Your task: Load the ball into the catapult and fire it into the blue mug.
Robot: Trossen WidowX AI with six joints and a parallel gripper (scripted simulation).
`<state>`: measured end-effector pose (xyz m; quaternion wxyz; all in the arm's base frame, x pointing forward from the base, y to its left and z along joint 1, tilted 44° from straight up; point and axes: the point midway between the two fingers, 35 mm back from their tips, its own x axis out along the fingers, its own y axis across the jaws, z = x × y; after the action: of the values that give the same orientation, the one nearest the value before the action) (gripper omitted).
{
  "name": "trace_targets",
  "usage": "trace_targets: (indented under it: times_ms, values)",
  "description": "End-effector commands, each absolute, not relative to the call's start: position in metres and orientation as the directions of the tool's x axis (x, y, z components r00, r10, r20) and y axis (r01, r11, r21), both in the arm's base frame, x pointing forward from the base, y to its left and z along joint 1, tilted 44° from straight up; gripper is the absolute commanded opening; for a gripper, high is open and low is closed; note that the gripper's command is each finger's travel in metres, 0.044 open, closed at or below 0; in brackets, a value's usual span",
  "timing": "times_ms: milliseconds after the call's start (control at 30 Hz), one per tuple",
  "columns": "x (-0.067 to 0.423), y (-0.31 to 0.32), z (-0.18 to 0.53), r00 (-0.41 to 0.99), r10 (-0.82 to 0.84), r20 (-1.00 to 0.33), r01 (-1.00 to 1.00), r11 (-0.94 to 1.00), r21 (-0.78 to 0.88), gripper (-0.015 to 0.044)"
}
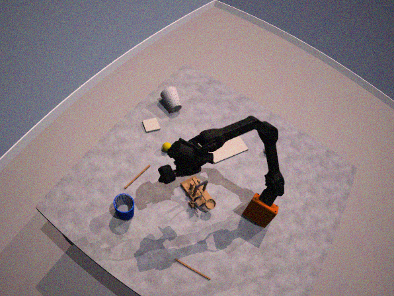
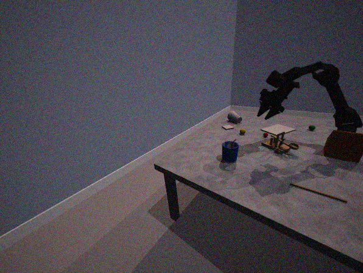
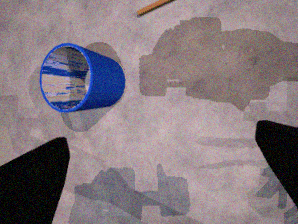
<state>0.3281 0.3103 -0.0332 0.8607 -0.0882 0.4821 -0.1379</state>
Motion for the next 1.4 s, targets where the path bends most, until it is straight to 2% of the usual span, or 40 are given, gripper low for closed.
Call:
trace_targets:
  times_ms: [0,400,600,767,1367]
  values:
    - [0.327,0.26,-0.032,0.404,-0.435,-0.805,0.208,0.9,-0.382,0.044]
    - [0.306,0.134,-0.006,0.103,-0.672,-0.733,0.3,0.724,-0.621,0.044]
    - [0.31,0.133,-0.009,0.098,-0.674,-0.732,0.301,0.721,-0.624,0.044]
    - [0.314,0.103,-0.041,0.099,-0.676,-0.731,0.301,0.72,-0.625,0.044]
    - [0.318,0.089,-0.058,0.099,-0.675,-0.731,0.301,0.72,-0.625,0.044]
